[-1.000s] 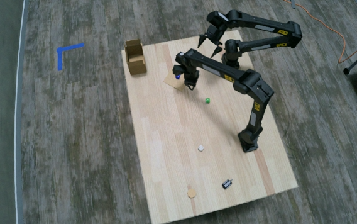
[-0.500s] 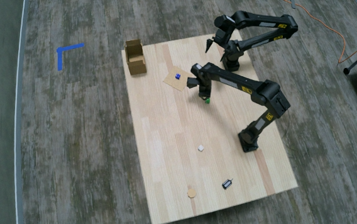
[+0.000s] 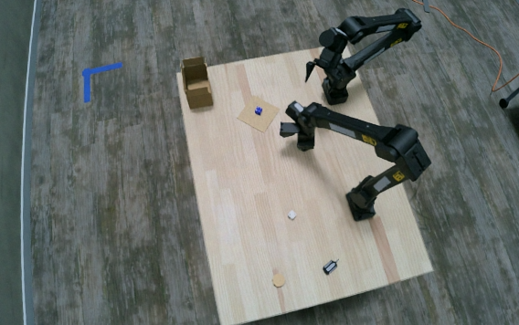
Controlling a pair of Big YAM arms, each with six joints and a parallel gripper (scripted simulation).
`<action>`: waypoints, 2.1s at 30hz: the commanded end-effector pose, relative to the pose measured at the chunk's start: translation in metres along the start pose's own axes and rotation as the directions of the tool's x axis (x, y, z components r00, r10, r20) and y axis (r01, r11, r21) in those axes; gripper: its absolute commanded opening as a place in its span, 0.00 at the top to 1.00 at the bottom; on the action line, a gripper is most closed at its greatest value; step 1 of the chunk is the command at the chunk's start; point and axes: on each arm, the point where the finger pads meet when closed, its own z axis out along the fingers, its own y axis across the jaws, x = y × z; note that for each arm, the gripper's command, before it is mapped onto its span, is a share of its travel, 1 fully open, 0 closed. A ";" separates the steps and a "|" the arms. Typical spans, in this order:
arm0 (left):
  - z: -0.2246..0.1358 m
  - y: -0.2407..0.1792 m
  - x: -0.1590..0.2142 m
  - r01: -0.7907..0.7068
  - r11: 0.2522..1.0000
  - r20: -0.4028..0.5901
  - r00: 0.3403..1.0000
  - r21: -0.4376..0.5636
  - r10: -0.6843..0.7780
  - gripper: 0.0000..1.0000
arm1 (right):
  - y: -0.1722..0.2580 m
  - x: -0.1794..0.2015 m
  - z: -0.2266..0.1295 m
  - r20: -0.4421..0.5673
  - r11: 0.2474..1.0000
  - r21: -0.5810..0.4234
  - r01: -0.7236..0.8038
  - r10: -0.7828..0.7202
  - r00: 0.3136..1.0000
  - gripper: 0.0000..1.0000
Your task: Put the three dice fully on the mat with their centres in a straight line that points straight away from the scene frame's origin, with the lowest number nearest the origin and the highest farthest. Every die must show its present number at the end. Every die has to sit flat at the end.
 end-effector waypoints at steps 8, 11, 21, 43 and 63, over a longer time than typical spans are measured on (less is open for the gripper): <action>-0.014 -0.015 -0.007 0.018 0.998 0.051 0.998 0.061 -0.021 0.51 | 0.027 -0.032 -0.024 0.060 0.999 -0.006 0.035 -0.035 0.998 0.00; -0.018 -0.018 -0.010 0.017 0.997 0.060 0.998 0.070 -0.021 0.51 | 0.031 -0.033 -0.026 0.062 0.999 -0.008 0.044 -0.043 0.997 0.00; 0.032 -0.009 -0.004 0.016 0.999 0.022 1.000 0.029 -0.017 0.51 | 0.040 -0.047 -0.039 0.106 0.999 -0.013 0.042 -0.040 0.994 0.00; 0.032 -0.018 -0.016 0.019 0.999 0.044 0.999 0.050 -0.021 0.77 | 0.040 -0.048 -0.038 0.101 0.999 -0.013 0.040 -0.039 0.994 0.00; -0.040 -0.034 -0.044 0.015 0.999 0.044 0.999 0.049 -0.017 0.80 | 0.040 -0.048 -0.038 0.101 0.999 -0.013 0.040 -0.039 0.994 0.00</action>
